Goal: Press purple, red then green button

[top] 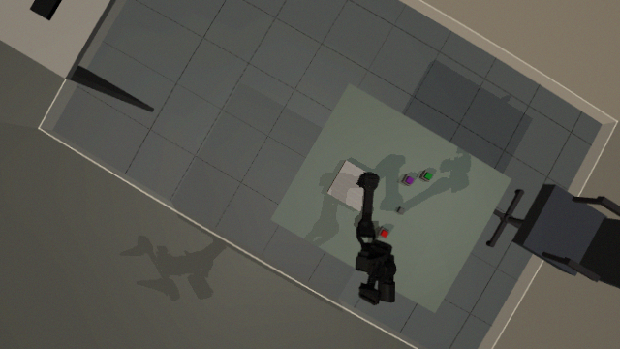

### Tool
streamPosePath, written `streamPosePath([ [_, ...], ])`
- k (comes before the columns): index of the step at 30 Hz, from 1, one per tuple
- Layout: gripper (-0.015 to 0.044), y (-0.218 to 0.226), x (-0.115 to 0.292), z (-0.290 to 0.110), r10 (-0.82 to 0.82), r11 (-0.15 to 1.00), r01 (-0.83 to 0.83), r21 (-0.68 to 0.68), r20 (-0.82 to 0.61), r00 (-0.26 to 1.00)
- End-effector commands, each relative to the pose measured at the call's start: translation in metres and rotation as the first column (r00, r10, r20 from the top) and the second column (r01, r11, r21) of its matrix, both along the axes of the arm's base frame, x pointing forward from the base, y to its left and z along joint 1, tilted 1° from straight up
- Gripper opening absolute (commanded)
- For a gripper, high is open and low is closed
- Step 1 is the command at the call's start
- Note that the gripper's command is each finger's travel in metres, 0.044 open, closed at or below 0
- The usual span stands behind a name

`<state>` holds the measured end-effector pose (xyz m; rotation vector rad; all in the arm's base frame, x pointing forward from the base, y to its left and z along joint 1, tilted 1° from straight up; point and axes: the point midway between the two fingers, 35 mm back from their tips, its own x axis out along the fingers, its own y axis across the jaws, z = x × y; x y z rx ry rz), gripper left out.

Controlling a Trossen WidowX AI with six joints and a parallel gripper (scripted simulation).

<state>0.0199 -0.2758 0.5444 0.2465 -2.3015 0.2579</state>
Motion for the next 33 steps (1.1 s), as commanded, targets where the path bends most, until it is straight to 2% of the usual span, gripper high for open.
streamPosePath([
  [1, 0.04, 0.006, -0.003, 0.003, 0.002, 1.0, -0.002, -0.023, 0.001, 1.0],
  [4, 0.04, 0.069, -0.041, 0.023, 0.014, 0.957, -0.01, -0.289, 0.012, 1.0],
  [9, 0.04, 0.135, -0.071, 0.034, 0.006, 0.842, -0.007, -0.54, -0.004, 1.0],
  [14, 0.04, 0.235, -0.093, 0.032, -0.054, 0.568, -0.042, -0.822, -0.088, 0.995],
  [19, 0.04, 0.335, -0.088, 0.009, -0.2, 0.225, -0.168, -0.96, -0.214, 0.956],
  [23, 0.04, 0.408, -0.065, -0.023, -0.383, -0.026, -0.346, -0.938, -0.311, 0.87],
  [27, 0.04, 0.467, -0.026, -0.068, -0.604, -0.188, -0.575, -0.796, -0.368, 0.707],
  [30, 0.04, 0.5, 0.011, -0.109, -0.77, -0.217, -0.751, -0.624, -0.363, 0.525],
  [33, 0.04, 0.519, 0.051, -0.155, -0.905, -0.151, -0.897, -0.417, -0.306, 0.294],
])
